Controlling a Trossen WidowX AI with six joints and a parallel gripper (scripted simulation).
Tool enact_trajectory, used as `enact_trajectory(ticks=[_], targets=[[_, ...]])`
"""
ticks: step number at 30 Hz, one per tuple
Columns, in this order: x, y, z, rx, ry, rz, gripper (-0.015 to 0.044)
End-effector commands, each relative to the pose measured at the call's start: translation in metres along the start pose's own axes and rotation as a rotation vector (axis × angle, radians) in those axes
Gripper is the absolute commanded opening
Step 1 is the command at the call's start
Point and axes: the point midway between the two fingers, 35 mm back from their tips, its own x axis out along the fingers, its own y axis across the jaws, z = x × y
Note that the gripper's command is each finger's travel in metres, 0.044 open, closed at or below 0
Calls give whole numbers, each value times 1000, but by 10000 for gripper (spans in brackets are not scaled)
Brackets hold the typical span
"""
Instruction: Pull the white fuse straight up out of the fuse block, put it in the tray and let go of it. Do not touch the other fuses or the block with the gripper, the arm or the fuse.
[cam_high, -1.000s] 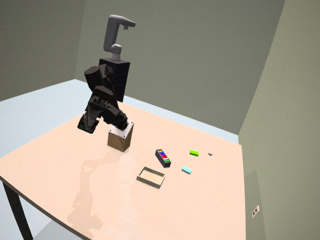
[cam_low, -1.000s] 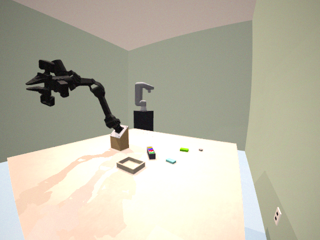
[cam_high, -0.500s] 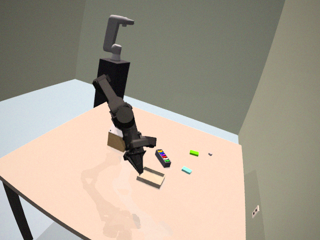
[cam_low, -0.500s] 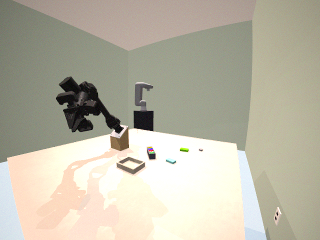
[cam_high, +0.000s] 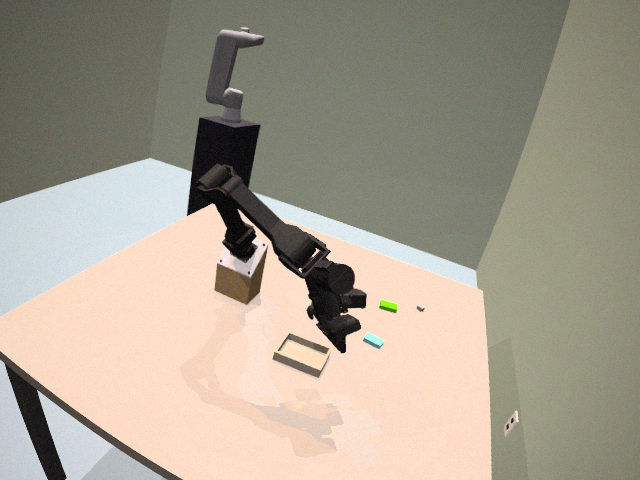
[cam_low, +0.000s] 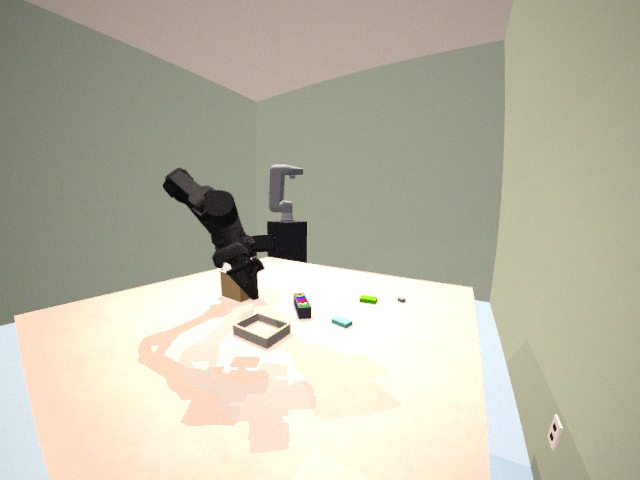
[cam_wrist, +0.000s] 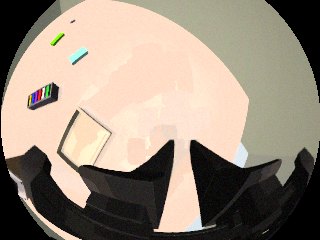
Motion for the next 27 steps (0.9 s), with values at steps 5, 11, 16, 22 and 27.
enact_trajectory(ticks=[5, 11, 16, 22, 27], targets=[[30, 113, 66, 16, 65, 278, 73], [29, 198, 95, -18, 180, 411, 73], [15, 271, 101, -80, 315, 462, 73], [11, 297, 104, -114, 375, 459, 73], [11, 297, 104, -114, 375, 459, 73]])
